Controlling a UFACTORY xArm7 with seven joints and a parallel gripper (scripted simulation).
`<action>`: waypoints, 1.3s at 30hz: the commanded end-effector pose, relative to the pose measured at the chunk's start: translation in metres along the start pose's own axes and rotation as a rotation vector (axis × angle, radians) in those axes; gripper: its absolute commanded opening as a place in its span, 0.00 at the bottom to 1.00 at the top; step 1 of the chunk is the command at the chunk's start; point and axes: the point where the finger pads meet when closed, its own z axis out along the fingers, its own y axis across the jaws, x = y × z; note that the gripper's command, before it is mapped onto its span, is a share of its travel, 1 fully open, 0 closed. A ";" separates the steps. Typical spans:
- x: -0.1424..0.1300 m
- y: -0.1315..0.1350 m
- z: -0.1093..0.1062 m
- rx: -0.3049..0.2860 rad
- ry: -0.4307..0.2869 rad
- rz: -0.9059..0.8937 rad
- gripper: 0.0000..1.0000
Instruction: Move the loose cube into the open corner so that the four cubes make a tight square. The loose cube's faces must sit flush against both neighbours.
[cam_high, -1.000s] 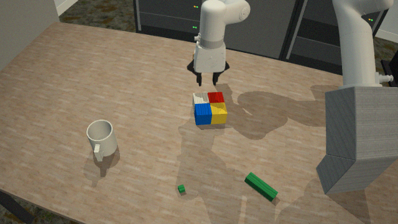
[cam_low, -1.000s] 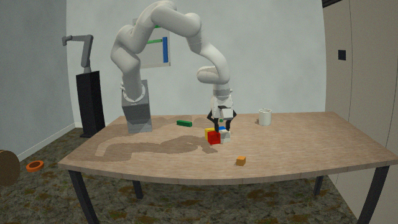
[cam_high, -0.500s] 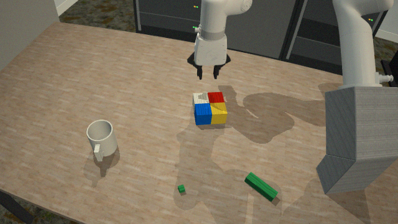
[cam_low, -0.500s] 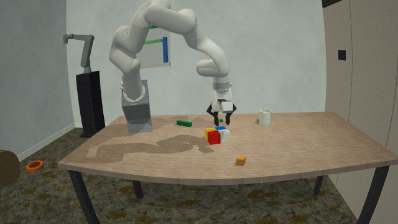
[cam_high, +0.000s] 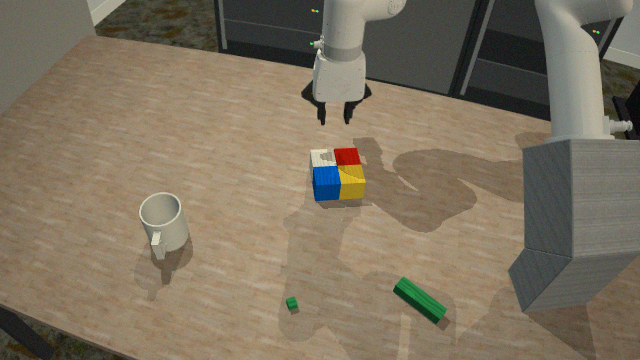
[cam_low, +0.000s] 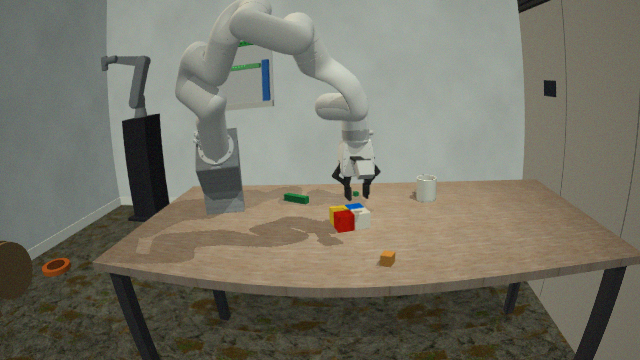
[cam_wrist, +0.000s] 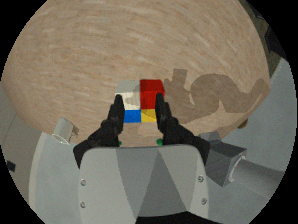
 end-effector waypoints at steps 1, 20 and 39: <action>0.000 -0.001 -0.001 0.004 0.000 -0.001 0.49; -0.019 -0.024 0.000 -0.002 0.013 -0.423 0.48; -0.077 -0.074 -0.001 0.032 0.037 -1.268 0.48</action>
